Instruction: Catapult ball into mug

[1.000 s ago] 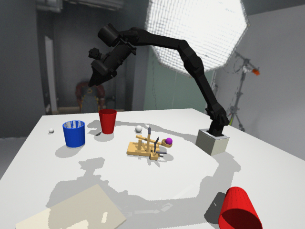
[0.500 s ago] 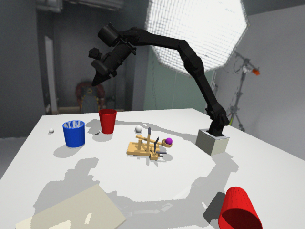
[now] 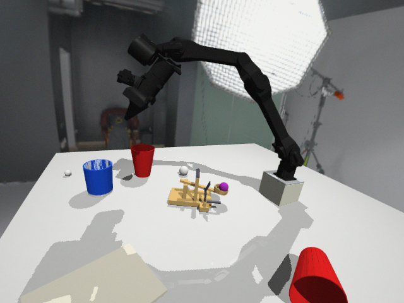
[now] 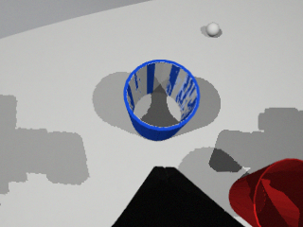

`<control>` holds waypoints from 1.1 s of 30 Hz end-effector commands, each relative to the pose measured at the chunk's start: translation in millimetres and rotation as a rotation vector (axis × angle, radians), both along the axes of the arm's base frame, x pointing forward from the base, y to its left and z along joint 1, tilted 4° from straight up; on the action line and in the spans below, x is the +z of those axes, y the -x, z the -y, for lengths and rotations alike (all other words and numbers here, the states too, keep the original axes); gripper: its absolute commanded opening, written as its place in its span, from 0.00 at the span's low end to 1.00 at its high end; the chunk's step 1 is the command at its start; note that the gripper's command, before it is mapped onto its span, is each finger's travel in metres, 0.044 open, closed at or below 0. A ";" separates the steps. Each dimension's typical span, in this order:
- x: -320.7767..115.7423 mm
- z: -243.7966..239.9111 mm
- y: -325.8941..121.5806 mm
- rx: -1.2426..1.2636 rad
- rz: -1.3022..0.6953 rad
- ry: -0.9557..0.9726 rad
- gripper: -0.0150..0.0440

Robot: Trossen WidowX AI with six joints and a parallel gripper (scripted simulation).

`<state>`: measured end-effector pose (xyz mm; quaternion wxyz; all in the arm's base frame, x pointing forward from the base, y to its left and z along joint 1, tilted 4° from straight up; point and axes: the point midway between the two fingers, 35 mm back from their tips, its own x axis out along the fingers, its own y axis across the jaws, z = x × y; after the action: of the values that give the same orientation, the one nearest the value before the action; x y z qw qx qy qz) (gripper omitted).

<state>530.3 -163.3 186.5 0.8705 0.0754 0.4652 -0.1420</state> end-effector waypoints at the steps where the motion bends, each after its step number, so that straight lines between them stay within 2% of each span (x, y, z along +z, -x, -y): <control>1: -19.5 -25.1 7.6 0.070 -0.096 0.029 0.25; 17: -82.3 -100.8 59.5 0.356 -0.472 0.158 0.25; 33: -119.7 -154.6 130.3 0.688 -0.844 0.314 0.25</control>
<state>415.3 -16.2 69.6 0.6386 -0.2390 0.7301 0.0451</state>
